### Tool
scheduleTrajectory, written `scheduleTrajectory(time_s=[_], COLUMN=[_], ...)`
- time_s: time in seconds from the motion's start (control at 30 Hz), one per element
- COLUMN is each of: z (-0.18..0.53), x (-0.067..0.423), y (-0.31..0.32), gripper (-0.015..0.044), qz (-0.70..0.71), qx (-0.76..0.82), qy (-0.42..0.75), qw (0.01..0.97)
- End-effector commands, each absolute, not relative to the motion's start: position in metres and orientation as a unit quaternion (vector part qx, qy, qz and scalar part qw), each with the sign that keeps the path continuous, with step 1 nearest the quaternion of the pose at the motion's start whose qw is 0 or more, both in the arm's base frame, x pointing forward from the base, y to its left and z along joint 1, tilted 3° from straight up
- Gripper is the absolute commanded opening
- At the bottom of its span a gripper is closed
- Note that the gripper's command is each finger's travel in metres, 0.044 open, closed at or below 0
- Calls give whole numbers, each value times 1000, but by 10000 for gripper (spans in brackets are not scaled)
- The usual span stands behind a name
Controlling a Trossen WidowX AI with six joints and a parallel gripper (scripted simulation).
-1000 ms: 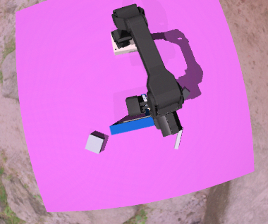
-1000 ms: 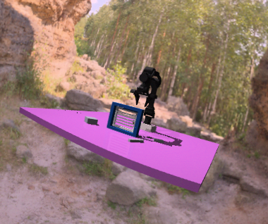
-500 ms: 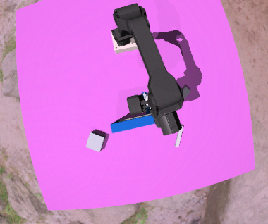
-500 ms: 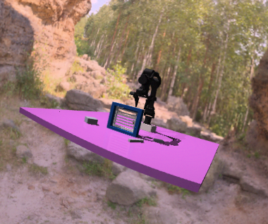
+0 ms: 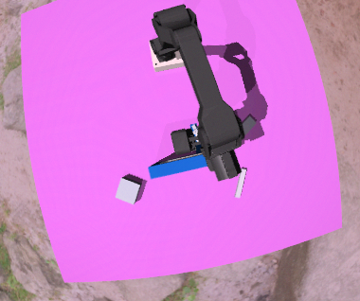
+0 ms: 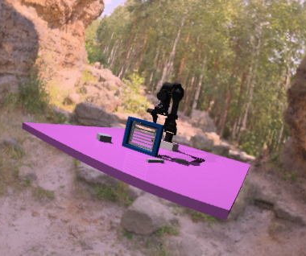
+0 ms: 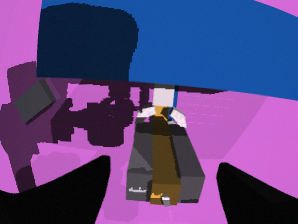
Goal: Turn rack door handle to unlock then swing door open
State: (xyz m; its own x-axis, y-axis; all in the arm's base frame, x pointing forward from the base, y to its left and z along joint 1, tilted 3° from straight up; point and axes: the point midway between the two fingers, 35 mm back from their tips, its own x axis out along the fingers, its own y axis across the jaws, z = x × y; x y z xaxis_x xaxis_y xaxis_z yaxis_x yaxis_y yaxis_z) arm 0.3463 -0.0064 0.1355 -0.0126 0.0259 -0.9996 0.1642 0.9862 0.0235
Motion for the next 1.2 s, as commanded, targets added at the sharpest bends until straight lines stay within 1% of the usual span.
scheduleTrajectory(time_s=[0.0, 0.53, 0.73, 1.17], z=[128, 105, 105, 105], x=[345, 342, 342, 342], y=[-5, -4, -4, -4], gripper=[295, 295, 138, 51], qz=[-50, -50, -50, -50], qx=[72, 72, 72, 72], qy=[712, 712, 712, 712], qw=[697, 697, 697, 697])
